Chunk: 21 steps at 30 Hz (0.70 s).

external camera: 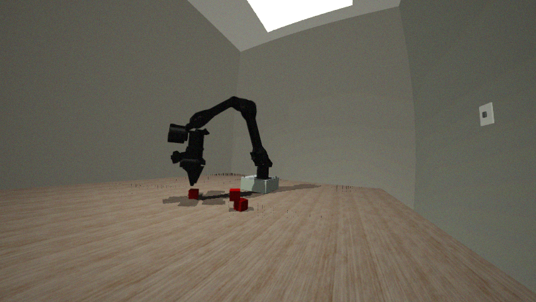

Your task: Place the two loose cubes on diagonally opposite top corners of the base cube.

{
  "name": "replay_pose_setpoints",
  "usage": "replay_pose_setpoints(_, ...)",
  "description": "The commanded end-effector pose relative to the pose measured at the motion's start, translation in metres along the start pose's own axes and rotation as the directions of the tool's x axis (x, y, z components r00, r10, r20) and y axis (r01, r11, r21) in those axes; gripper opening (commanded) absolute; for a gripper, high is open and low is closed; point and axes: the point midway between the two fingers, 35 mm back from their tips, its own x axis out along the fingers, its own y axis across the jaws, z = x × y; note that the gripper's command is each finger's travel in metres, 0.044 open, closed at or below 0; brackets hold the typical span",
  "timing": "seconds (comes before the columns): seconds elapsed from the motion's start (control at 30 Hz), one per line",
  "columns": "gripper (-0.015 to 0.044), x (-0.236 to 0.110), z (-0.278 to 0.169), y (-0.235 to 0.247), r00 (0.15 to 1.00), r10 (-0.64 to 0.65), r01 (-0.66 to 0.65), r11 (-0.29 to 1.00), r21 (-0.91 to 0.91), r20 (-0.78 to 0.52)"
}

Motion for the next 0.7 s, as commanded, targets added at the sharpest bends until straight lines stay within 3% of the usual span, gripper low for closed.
replay_pose_setpoints(0.0, 0.0265, 0.006, -0.001, -0.001, 1.0, -0.004, 0.004, 1.0, -0.006, -0.006)
replay_pose_setpoints(0.67, 0.0265, 0.037, -0.002, -0.001, 1.0, -0.004, 0.004, 1.0, -0.006, -0.007)
